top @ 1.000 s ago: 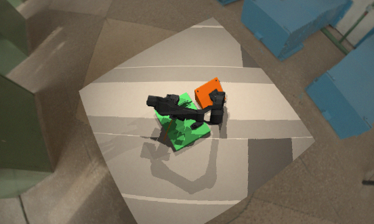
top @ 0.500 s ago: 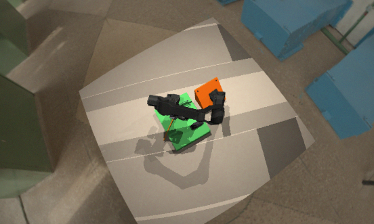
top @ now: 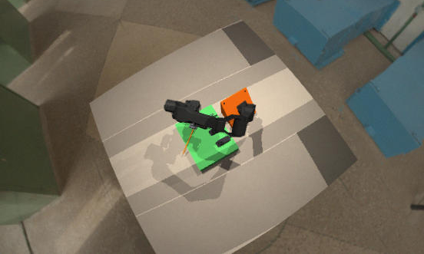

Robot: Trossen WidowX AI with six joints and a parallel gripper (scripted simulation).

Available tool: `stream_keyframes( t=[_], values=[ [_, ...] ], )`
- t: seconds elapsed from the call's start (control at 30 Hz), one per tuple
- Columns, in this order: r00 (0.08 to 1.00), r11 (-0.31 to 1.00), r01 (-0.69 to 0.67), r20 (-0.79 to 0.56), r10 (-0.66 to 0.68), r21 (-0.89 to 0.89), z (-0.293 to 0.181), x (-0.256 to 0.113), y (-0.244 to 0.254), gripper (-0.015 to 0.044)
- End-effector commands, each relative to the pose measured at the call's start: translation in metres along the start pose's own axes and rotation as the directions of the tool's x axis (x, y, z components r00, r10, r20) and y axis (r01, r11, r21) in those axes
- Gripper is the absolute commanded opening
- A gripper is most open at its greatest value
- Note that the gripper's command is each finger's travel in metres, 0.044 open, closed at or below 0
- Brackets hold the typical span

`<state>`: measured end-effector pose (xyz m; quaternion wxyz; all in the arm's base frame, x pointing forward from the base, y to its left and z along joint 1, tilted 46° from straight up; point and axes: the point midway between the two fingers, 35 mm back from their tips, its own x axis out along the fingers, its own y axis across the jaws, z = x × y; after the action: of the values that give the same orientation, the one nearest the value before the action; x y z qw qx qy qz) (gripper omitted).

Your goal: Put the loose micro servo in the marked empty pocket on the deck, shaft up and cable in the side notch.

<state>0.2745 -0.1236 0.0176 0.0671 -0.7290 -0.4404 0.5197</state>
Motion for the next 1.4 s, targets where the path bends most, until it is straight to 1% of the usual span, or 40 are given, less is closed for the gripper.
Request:
stream_keyframes(
  t=[0.0, 0.3, 0.6, 1.0, 1.37],
  values=[
    [1.000, 0.995, -0.015, -0.001, 0.015, -0.095, 0.0004, -0.0041, 0.0027, 0.0000],
    [1.000, 0.918, -0.014, -0.001, 0.015, -0.397, 0.0004, -0.0041, 0.0028, 0.0000],
    [1.000, 0.751, -0.012, -0.001, 0.015, -0.661, 0.0004, -0.0041, 0.0028, 0.0000],
    [1.000, 0.418, -0.008, -0.001, 0.015, -0.908, 0.0003, -0.0041, 0.0028, 0.0000],
    [1.000, 0.048, -0.002, -0.001, 0.015, -0.999, 0.0003, -0.0041, 0.0028, 0.0000]
  ],
)
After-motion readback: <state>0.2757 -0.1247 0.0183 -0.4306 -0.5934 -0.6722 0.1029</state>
